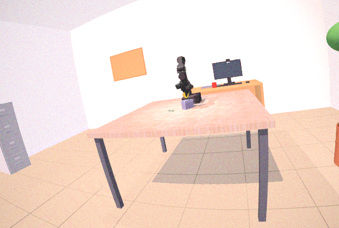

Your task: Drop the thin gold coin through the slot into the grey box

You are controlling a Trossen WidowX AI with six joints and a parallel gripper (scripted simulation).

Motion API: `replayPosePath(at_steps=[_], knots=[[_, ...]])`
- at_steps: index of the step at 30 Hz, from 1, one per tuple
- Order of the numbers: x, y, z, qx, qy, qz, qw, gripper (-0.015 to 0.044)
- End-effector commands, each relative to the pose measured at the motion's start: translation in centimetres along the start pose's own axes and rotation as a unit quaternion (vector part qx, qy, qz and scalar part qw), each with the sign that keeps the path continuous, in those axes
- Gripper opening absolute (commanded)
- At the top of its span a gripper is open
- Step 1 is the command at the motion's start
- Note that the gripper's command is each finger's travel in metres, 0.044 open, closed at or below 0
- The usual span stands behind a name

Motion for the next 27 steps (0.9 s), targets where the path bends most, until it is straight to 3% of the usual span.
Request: replayPosePath(at_steps=[1, 27], knots=[[-0.01, -0.01, -0.01, 0.000, 0.000, 0.000, 1.000, 0.0000], [-0.22, -0.91, -0.14, 0.000, 0.005, 0.000, 1.000, 0.0000]])
Point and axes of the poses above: the point midway between the two fingers, 35 mm back from their tips, its own y axis back along the fingers, its own x axis across the jaws, z = x × y, the point moved 1 cm from there along y, back along the fingers, and after that the axes turned 12 degrees about -y, right-handed, at the moved point
